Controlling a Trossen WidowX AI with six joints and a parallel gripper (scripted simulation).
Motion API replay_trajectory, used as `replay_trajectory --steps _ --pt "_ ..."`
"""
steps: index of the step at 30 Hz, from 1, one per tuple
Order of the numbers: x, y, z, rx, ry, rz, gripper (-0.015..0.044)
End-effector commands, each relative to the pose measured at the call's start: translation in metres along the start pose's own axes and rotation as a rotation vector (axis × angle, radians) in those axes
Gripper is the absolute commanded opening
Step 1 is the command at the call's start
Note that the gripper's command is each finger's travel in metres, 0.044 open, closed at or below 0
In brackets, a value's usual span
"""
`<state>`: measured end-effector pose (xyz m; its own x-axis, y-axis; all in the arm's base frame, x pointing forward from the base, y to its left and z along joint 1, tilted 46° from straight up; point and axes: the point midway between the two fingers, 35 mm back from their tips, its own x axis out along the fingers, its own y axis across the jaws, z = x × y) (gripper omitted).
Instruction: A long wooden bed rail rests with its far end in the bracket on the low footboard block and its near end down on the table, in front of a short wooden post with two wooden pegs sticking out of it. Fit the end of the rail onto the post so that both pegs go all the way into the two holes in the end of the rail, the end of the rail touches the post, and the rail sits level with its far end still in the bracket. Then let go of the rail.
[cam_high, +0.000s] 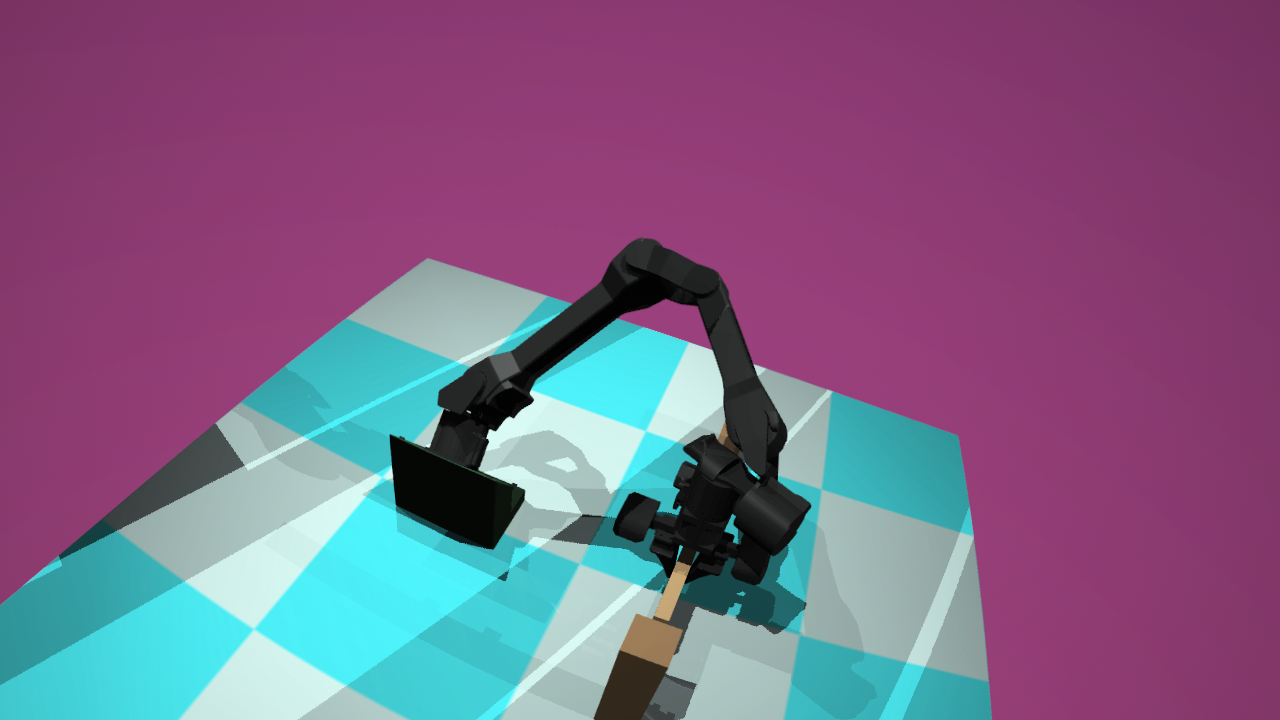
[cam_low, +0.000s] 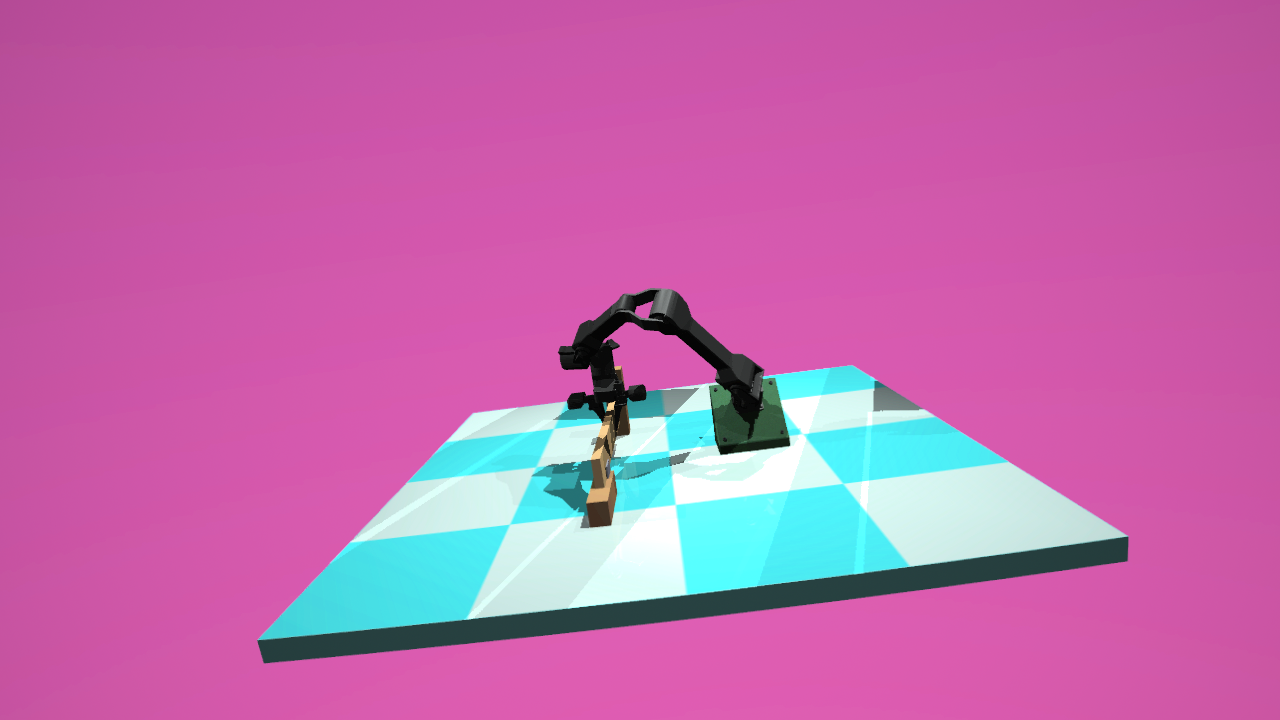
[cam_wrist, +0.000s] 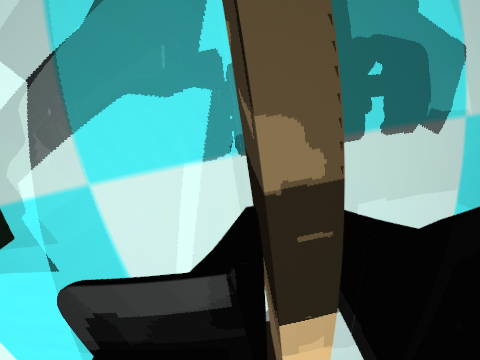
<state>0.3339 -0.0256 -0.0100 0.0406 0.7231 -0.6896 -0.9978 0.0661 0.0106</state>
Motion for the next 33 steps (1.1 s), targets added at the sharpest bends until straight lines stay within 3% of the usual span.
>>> replay_trajectory --steps 1,33 --pt "-0.0023 -0.0008 -0.0046 0.0 0.006 -0.009 0.0" --pt "-0.0052 -0.0006 -0.0141 0.0 0.006 -0.009 0.0"
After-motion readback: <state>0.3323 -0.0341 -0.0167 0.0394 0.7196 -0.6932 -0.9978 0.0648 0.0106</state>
